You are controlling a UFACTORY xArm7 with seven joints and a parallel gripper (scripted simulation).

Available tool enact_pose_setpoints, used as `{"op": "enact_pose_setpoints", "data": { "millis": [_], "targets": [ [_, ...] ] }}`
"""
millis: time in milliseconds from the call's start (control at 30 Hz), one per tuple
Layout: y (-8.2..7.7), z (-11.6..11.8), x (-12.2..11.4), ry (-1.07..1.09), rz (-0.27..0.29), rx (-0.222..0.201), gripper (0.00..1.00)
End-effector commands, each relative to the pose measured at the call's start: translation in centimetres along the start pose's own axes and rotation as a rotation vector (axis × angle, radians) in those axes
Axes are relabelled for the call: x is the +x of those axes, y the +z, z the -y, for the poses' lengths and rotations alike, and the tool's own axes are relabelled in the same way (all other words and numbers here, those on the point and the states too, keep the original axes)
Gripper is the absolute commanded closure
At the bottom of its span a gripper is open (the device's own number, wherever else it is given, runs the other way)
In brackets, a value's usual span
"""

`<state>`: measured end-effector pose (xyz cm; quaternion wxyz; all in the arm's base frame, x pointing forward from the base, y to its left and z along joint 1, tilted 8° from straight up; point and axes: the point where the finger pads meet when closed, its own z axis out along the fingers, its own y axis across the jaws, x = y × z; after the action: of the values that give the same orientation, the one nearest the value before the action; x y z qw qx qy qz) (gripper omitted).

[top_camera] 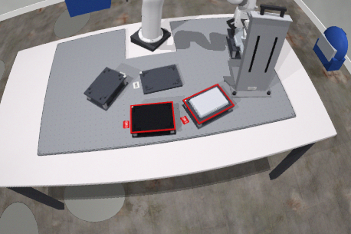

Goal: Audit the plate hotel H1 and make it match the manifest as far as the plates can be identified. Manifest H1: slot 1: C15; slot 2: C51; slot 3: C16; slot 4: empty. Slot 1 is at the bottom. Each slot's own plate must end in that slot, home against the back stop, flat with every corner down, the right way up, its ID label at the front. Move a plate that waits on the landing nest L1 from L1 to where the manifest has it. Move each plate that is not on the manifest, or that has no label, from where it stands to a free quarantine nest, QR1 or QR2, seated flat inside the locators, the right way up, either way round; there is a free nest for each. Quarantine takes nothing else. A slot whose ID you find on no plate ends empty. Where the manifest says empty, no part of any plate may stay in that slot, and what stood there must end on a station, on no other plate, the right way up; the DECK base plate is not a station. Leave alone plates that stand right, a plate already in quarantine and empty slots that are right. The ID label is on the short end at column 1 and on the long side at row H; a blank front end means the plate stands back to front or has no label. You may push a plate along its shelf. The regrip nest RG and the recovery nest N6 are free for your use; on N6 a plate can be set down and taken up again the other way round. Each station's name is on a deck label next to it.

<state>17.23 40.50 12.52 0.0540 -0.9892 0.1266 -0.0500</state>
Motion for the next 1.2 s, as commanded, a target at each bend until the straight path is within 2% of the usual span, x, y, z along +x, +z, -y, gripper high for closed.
{"op": "enact_pose_setpoints", "data": {
  "millis": [0,1167],
  "targets": [
    [-0.4,0.2,0.0,0.0,0.0,0.004,1.0],
    [-2.4,0.2,0.0,0.0,0.0,0.004,1.0]
  ]
}}
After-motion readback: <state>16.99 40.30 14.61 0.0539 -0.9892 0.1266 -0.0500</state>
